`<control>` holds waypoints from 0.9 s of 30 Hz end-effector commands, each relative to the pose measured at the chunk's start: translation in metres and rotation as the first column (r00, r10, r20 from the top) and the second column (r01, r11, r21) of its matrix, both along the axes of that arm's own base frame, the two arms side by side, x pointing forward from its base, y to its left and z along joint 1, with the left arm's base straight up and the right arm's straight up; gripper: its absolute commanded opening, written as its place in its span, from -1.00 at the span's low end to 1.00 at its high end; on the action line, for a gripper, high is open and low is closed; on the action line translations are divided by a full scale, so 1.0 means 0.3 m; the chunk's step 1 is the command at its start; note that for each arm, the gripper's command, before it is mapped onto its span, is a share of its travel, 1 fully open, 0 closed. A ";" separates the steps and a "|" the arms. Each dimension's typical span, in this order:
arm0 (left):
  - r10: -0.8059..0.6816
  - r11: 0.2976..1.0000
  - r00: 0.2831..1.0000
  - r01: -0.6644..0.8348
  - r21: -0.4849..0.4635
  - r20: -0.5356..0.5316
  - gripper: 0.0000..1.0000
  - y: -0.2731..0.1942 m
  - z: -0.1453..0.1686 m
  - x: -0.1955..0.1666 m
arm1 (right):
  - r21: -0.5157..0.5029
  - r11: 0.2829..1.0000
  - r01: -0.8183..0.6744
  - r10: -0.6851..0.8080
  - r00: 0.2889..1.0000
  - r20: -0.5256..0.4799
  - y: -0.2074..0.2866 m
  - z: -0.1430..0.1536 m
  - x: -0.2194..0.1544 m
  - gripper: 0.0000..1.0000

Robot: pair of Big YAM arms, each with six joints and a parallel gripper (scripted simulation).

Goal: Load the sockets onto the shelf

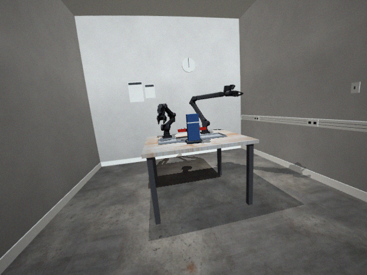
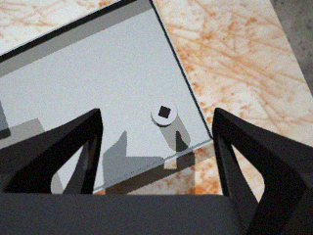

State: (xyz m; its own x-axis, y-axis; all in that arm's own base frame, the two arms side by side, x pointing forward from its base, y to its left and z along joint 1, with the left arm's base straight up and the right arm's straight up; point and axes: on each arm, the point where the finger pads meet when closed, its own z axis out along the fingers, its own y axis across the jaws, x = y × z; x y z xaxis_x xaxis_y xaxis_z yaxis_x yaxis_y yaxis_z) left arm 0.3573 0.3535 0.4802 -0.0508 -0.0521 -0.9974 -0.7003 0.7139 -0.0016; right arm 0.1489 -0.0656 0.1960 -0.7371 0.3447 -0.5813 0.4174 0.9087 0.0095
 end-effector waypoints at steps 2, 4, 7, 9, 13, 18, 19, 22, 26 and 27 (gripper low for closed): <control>-0.155 0.987 0.986 0.152 0.054 0.059 0.30 -0.292 0.279 0.056 | -0.018 0.998 -0.056 0.058 0.996 0.074 0.056 0.107 0.008 0.30; -0.212 0.977 0.976 0.209 0.049 0.054 0.30 -0.390 0.308 0.066 | -0.023 0.995 -0.094 0.095 0.992 0.084 0.083 0.119 0.009 0.30; -0.315 0.949 0.948 0.313 0.041 0.046 0.30 -0.569 0.360 0.062 | -0.036 0.989 -0.144 0.147 0.986 0.080 0.110 0.118 0.011 0.30; -0.391 0.920 0.919 0.390 0.035 0.040 0.30 -0.701 0.396 0.039 | -0.047 0.983 -0.178 0.181 0.981 0.073 0.128 0.117 0.014 0.30; -0.512 0.859 0.859 0.511 0.026 0.030 0.30 -0.901 0.447 -0.031 | -0.063 0.972 -0.225 0.229 0.970 0.074 0.154 0.123 0.015 0.30; -0.678 0.735 0.734 0.678 0.018 0.020 0.30 -1.148 0.513 -0.213 | -0.081 0.953 -0.291 0.296 0.954 0.058 0.195 0.123 0.022 0.30; -0.709 0.705 0.705 0.709 0.014 0.015 0.30 -1.186 0.514 -0.252 | -0.087 0.948 -0.307 0.312 0.948 0.056 0.204 0.123 0.023 0.30; -0.786 0.618 0.618 0.786 0.001 0.004 0.30 -1.278 0.519 -0.373 | -0.106 0.927 -0.359 0.366 0.929 0.055 0.234 0.130 0.025 0.30; -0.861 0.508 0.508 0.861 -0.013 -0.006 0.30 -1.351 0.515 -0.524 | -0.150 0.877 -0.457 0.468 0.883 0.047 0.285 0.146 0.033 0.30; -0.876 0.482 0.482 0.876 -0.016 -0.007 0.30 -1.363 0.513 -0.559 | -0.163 0.860 -0.484 0.497 0.867 0.045 0.300 0.152 0.036 0.30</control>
